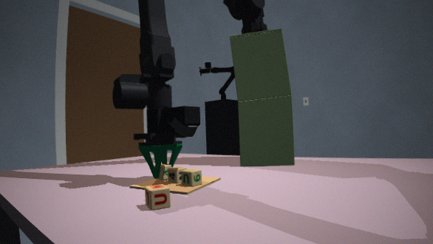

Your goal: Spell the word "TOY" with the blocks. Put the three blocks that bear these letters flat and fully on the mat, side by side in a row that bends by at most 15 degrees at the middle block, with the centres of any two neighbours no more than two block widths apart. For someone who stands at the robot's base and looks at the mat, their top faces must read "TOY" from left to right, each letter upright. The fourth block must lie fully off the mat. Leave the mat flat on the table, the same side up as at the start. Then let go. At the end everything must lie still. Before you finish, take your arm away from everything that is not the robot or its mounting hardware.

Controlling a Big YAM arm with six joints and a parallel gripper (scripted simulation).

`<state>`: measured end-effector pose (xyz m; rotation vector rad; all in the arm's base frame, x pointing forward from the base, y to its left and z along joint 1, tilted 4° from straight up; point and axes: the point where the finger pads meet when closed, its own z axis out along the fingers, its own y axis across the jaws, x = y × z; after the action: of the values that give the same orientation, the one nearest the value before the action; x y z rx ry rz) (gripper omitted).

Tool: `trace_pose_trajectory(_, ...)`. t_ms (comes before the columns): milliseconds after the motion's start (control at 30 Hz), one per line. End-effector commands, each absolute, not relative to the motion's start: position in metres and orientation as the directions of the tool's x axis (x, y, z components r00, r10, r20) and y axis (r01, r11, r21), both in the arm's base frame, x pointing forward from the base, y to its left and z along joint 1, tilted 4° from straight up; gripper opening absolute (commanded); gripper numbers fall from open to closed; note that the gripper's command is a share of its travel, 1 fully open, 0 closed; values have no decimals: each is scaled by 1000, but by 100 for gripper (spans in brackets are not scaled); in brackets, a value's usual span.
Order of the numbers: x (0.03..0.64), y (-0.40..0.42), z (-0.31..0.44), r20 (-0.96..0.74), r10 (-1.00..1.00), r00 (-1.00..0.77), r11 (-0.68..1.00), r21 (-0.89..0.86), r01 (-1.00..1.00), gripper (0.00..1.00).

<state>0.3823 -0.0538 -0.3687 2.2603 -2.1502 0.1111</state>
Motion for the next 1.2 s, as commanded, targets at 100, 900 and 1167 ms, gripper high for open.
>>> trace_pose_trajectory(100, 387, -60, -367, 64, -997, 42, -45, -51, -998, 26)
trace_pose_trajectory(900, 381, -64, -367, 64, -997, 44, -47, -46, -998, 26)
trace_pose_trajectory(1167, 380, -64, -367, 64, -997, 44, -47, -46, -998, 26)
